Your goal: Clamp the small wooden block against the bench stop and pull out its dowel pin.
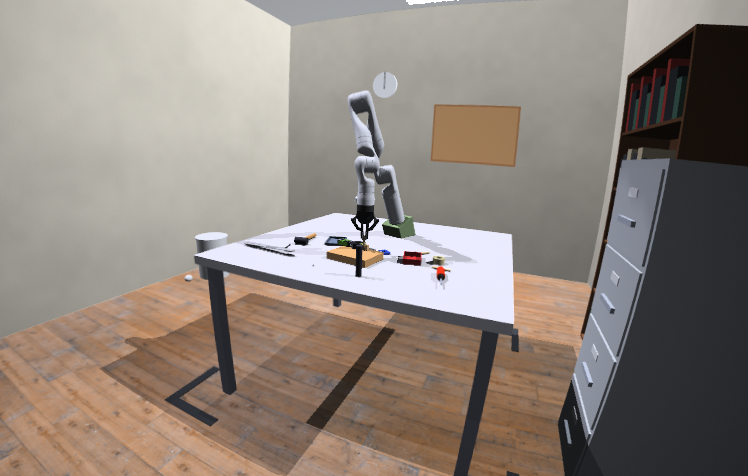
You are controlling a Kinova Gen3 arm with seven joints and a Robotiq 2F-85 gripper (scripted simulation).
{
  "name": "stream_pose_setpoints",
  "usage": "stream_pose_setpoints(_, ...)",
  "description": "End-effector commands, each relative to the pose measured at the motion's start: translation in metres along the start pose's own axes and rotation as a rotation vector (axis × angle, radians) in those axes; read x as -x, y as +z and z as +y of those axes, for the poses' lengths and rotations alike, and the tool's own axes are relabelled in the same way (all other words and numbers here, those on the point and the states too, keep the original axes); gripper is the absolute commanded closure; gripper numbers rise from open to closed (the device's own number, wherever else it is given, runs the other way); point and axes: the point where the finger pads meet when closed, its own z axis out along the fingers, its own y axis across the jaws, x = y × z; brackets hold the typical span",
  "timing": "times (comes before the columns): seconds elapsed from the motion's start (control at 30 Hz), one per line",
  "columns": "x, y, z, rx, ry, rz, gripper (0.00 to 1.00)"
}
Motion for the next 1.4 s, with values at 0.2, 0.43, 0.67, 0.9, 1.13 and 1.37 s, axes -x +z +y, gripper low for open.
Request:
stream_pose_setpoints(0.2,0.0005,-0.0005,-0.0001,0.0,-0.024,-0.001,0.9)
stream_pose_setpoints(0.43,0.0004,-0.0006,-0.0001,0.0,-0.048,-0.001,0.9)
stream_pose_setpoints(0.67,0.0004,-0.0006,-0.0001,0.0,-0.065,-0.001,0.9)
stream_pose_setpoints(0.9,0.0004,-0.0008,-0.0001,0.0,-0.087,-0.001,0.9)
stream_pose_setpoints(1.13,0.0005,-0.001,-0.0001,0.0,-0.07,-0.001,0.9)
stream_pose_setpoints(1.37,0.0005,-0.001,-0.0001,0.0,-0.054,-0.001,0.9)
